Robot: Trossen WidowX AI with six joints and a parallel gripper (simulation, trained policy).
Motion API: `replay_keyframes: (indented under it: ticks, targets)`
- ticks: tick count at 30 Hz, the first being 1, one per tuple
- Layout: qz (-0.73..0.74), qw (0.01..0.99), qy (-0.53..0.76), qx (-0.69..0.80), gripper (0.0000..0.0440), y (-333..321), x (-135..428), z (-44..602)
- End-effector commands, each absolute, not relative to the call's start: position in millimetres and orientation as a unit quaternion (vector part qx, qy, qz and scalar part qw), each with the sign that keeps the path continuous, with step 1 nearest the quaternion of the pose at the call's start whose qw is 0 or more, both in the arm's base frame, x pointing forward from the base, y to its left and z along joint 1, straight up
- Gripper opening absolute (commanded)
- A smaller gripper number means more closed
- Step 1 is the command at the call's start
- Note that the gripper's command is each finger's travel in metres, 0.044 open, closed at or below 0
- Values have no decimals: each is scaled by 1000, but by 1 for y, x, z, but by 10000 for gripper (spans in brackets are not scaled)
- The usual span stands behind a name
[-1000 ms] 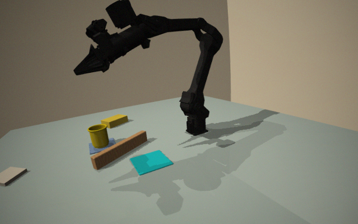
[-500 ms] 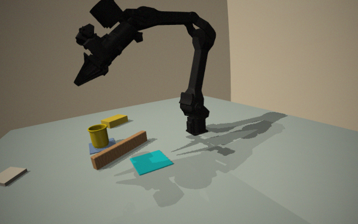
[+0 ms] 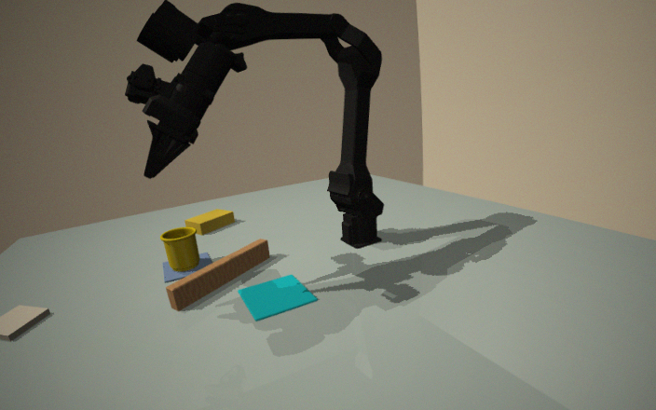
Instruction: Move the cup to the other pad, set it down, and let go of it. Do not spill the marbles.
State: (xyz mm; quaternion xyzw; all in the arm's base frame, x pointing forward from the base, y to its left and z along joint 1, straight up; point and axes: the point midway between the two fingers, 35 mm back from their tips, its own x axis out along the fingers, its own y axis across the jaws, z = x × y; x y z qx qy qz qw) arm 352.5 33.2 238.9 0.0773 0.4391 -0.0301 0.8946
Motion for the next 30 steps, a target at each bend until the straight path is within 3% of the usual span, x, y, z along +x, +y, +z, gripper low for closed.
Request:
replay_keyframes:
  ticks: [1,30]
  targets:
    - [-35,886,457,67,114,30,353,235]
    - [-30,770,637,-38,143,-24,343,172]
